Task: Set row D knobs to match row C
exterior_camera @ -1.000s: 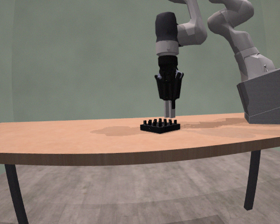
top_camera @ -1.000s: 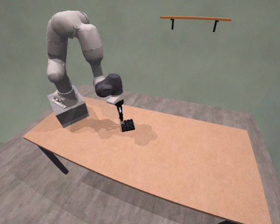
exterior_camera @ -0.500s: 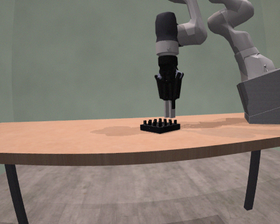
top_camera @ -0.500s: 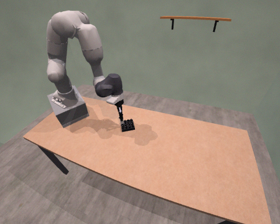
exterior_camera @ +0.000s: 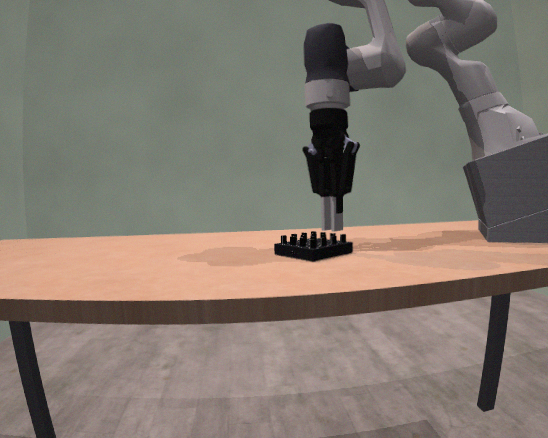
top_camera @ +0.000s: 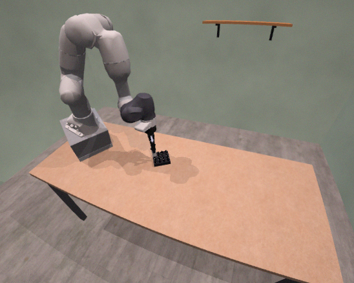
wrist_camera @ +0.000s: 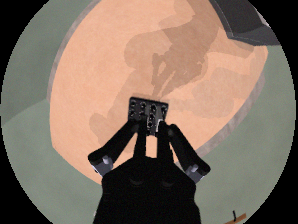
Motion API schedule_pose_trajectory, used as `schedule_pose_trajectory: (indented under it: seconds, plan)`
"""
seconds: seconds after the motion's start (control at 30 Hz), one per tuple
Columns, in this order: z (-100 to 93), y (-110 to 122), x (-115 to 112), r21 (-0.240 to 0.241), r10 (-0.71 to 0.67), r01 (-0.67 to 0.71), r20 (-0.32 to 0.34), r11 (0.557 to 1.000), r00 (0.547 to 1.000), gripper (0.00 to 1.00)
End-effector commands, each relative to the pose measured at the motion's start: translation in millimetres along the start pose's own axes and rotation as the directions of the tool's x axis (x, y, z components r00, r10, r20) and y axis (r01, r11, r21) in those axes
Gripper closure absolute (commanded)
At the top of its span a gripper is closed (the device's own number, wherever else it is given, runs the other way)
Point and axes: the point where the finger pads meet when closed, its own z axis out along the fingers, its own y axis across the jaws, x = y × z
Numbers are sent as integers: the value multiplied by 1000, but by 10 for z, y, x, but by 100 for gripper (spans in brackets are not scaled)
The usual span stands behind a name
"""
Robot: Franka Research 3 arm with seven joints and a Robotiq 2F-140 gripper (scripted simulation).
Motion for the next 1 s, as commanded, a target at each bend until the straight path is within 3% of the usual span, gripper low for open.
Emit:
schedule_pose_trajectory:
  seconds: [0.0, 0.97]
  plan:
    - [12, 7, 8, -1, -1, 1, 0, 1000, 1000, 88]
    - [140, 7, 8, -1, -1, 1, 0, 1000, 1000, 88]
